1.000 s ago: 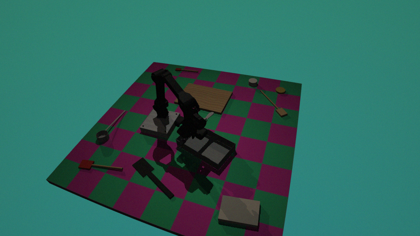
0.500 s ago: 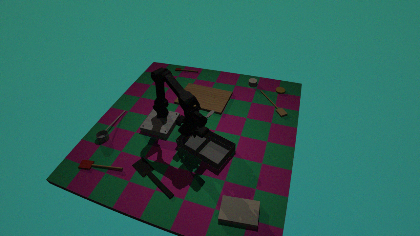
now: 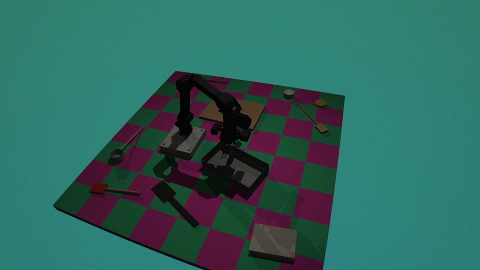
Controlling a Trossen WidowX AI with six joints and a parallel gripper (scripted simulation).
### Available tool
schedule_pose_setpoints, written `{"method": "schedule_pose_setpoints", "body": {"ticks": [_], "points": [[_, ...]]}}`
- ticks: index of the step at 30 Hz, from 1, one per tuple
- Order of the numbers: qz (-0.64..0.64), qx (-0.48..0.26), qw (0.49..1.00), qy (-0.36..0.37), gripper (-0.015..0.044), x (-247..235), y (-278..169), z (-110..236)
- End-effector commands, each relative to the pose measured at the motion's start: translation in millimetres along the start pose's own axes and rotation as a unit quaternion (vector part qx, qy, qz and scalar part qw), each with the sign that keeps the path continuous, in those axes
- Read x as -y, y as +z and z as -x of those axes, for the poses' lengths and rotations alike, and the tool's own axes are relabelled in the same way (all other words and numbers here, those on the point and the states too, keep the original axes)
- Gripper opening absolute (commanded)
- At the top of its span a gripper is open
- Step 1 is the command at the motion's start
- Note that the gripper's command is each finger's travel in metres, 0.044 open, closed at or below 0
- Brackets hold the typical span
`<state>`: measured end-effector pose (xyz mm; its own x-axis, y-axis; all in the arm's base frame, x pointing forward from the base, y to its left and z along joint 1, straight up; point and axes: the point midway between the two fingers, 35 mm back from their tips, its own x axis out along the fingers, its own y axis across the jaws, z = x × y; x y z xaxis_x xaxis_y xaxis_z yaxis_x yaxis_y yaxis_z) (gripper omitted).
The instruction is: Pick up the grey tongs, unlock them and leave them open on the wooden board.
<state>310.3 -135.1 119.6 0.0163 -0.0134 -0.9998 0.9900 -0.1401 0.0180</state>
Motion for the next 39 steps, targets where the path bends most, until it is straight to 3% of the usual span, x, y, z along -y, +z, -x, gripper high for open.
{"method": "schedule_pose_setpoints", "body": {"ticks": [1,25,39], "points": [[0.042,-0.002,0.999,0.006,-0.0150,-7,-23,8],[0.278,-0.007,0.961,0.007,-0.0150,-2,-160,40],[0.344,-0.008,0.939,0.007,-0.0150,11,-199,42]]}}
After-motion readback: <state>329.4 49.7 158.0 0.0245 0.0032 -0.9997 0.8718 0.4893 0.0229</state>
